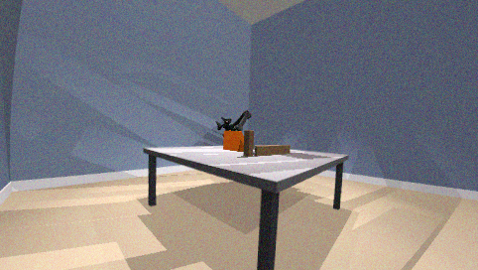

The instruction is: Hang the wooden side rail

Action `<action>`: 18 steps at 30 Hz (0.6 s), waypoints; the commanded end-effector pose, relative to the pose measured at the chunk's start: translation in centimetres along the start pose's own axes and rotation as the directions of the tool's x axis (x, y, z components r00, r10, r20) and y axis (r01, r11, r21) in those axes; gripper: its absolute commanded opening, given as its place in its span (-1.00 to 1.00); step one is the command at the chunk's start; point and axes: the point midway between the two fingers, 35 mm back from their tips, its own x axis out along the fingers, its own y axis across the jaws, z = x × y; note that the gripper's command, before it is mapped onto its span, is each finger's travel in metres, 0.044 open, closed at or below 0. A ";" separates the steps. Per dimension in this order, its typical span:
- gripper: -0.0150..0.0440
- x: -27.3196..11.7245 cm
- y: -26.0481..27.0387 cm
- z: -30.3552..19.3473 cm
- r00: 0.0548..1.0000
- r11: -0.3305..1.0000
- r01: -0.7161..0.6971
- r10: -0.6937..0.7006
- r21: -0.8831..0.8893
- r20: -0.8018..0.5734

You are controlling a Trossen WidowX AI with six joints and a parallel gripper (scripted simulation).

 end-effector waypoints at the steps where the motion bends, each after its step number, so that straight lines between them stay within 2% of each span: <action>1: 0.95 -0.1 0.0 0.0 1.000 1.000 0.002 -0.002 -0.001 0.000; 5: 1.00 -1.4 -0.7 0.1 0.999 0.998 0.053 -0.053 -0.030 -0.009; 10: 1.00 -4.9 -2.2 0.1 0.982 0.978 0.184 -0.188 -0.096 -0.033; 18: 1.00 -11.2 -4.0 -0.2 0.902 0.896 0.404 -0.423 -0.184 -0.083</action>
